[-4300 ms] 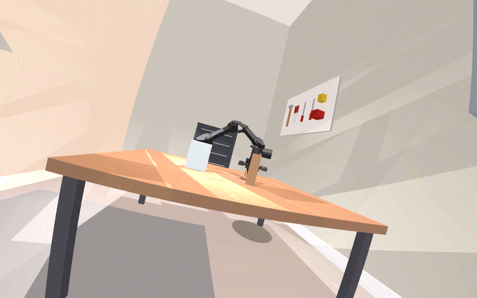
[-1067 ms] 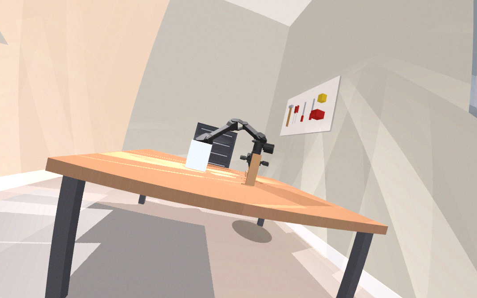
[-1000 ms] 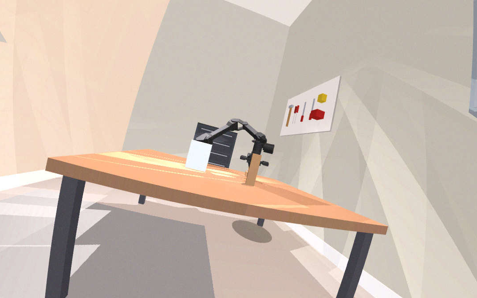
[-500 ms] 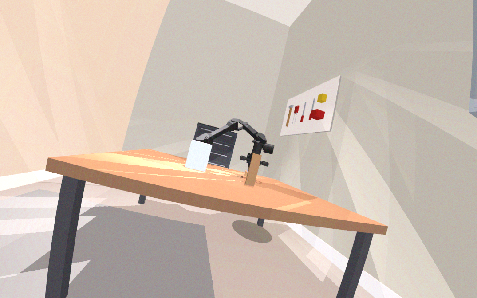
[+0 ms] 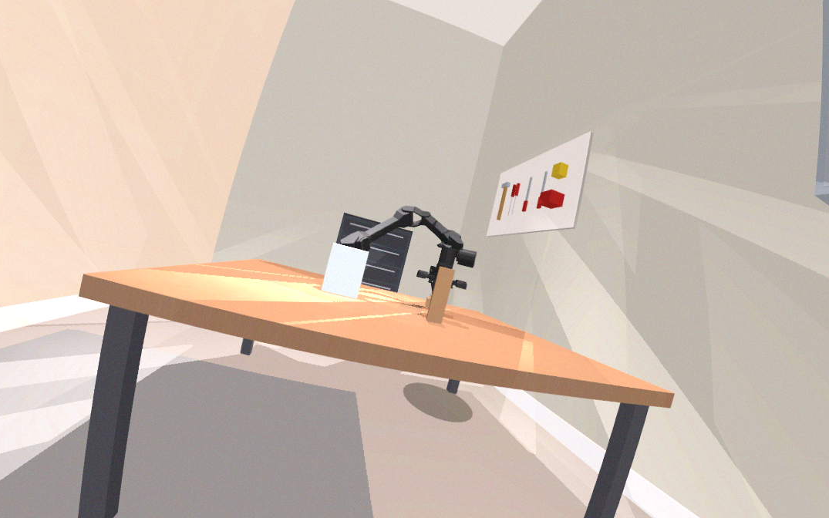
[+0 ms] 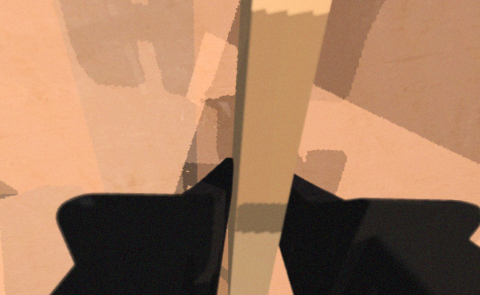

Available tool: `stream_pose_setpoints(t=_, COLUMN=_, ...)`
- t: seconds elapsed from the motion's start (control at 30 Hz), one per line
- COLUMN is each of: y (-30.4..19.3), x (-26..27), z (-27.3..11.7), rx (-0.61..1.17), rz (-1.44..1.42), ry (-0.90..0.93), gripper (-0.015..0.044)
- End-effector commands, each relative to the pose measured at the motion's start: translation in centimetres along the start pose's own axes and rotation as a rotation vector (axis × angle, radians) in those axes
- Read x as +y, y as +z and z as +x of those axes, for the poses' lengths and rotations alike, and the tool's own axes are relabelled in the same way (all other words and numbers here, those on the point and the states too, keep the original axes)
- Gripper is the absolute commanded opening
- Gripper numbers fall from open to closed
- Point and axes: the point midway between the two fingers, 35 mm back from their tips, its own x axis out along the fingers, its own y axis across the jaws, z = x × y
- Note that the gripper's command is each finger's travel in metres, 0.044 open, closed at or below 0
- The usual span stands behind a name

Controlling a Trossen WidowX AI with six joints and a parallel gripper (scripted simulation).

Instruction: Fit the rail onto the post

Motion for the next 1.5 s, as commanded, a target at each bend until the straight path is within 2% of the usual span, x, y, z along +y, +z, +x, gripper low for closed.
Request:
stream_pose_setpoints(t=0.0, y=0.08, x=-0.05, z=-0.24, rx=-0.001, rz=0.0, ry=-0.007, gripper=0.0)
stream_pose_setpoints(t=1.47, y=0.28, x=-0.03, z=-0.3, rx=-0.001, rz=0.0, ry=-0.007, gripper=0.0)
